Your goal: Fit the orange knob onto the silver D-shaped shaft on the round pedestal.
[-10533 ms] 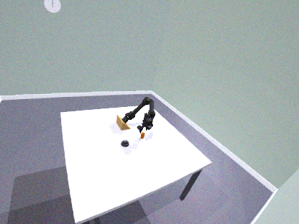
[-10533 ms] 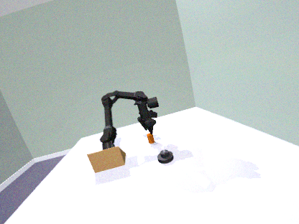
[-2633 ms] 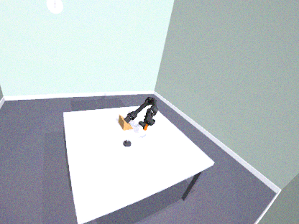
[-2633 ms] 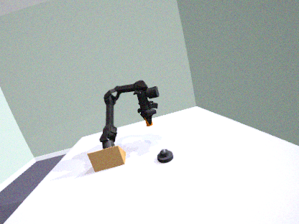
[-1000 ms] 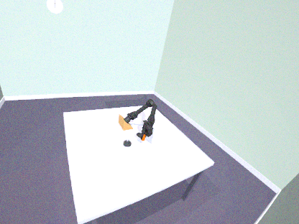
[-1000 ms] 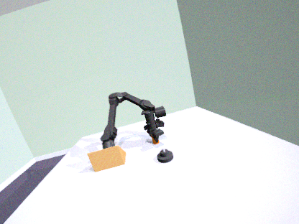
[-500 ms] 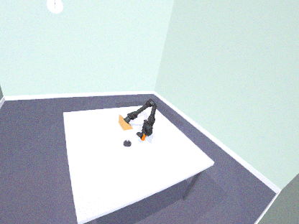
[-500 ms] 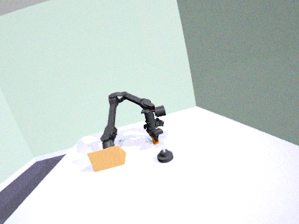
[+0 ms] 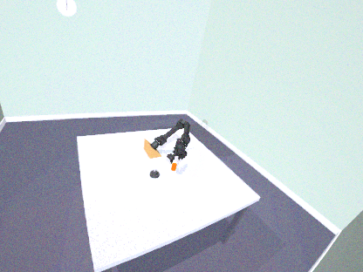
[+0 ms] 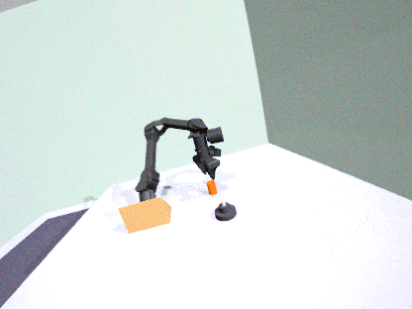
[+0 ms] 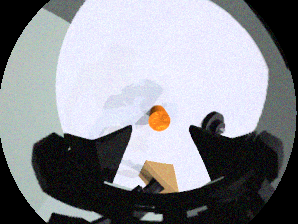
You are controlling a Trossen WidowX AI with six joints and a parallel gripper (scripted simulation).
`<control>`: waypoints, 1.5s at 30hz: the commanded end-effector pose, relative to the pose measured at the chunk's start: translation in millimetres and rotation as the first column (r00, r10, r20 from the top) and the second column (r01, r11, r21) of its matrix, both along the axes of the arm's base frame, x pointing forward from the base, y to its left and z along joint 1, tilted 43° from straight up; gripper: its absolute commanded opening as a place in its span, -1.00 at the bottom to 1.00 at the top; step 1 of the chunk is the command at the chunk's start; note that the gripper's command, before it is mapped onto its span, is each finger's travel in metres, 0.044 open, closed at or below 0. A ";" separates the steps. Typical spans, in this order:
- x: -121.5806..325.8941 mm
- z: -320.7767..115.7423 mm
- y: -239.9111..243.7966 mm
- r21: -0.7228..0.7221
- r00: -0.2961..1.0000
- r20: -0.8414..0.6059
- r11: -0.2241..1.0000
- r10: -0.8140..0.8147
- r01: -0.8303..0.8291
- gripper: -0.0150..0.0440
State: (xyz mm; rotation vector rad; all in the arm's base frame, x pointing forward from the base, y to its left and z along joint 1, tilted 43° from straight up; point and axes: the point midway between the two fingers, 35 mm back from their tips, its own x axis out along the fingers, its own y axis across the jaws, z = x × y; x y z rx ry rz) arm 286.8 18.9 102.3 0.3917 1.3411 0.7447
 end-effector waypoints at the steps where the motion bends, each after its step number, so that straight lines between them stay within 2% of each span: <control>1: -0.8 -7.2 6.9 0.001 1.000 -0.005 1.000 0.000 0.000 1.00; 45: 2.2 -54.9 52.4 0.003 1.000 -0.004 1.000 0.000 0.000 1.00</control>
